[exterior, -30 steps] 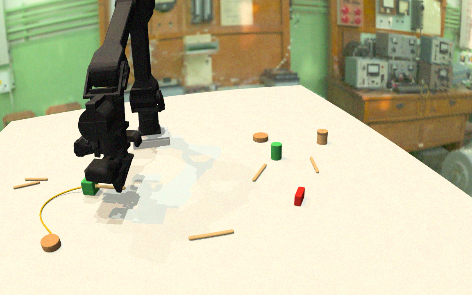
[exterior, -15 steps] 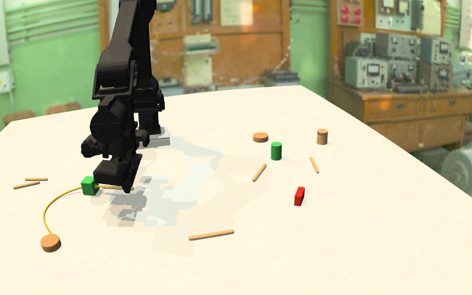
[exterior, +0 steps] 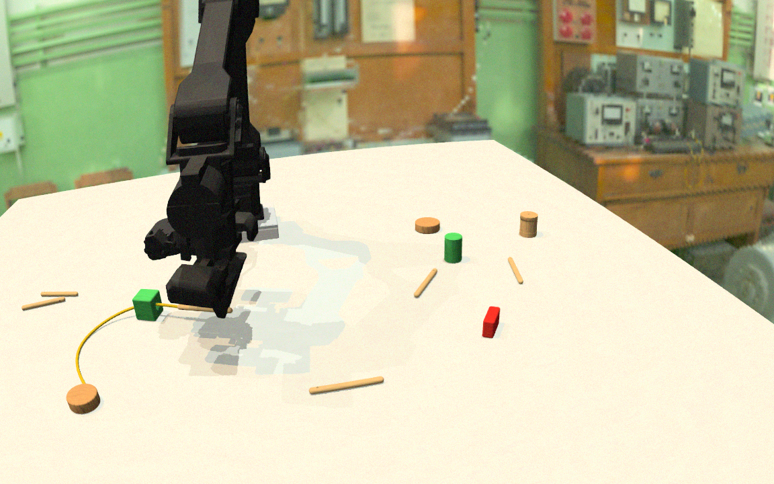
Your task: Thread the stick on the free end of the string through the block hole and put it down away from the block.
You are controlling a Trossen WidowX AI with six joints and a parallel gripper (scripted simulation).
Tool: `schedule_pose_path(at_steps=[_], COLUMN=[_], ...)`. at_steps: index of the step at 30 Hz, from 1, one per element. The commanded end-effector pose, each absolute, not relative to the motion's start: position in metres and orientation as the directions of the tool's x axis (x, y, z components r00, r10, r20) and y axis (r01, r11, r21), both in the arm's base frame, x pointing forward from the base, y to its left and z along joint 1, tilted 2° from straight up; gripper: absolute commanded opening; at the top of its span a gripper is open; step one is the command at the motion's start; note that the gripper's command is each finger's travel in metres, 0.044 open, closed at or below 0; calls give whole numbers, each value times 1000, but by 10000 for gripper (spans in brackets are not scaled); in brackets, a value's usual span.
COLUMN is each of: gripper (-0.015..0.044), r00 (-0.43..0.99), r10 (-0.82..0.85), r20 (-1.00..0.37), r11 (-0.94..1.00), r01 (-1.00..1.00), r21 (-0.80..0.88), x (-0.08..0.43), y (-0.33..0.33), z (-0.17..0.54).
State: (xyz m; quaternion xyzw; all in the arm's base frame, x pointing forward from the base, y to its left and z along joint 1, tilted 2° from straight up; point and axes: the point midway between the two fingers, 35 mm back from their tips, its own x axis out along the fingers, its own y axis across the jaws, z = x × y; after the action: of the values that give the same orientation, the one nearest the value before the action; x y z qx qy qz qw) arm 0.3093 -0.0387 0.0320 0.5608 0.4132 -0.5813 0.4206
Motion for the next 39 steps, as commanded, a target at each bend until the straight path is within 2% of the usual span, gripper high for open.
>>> schedule_pose_path(at_steps=[1, 12, 39], gripper=[0, 0, 0], r00=[-13, 40, 40], r10=[-23, -41, -41], r20=[-1000, -998, -998], r11=[-308, -306, -306], r01=[952, 951, 951], r21=[-5, 51, 51], x=[312, 313, 313], y=[-36, -22, -22], z=[35, 21, 21])
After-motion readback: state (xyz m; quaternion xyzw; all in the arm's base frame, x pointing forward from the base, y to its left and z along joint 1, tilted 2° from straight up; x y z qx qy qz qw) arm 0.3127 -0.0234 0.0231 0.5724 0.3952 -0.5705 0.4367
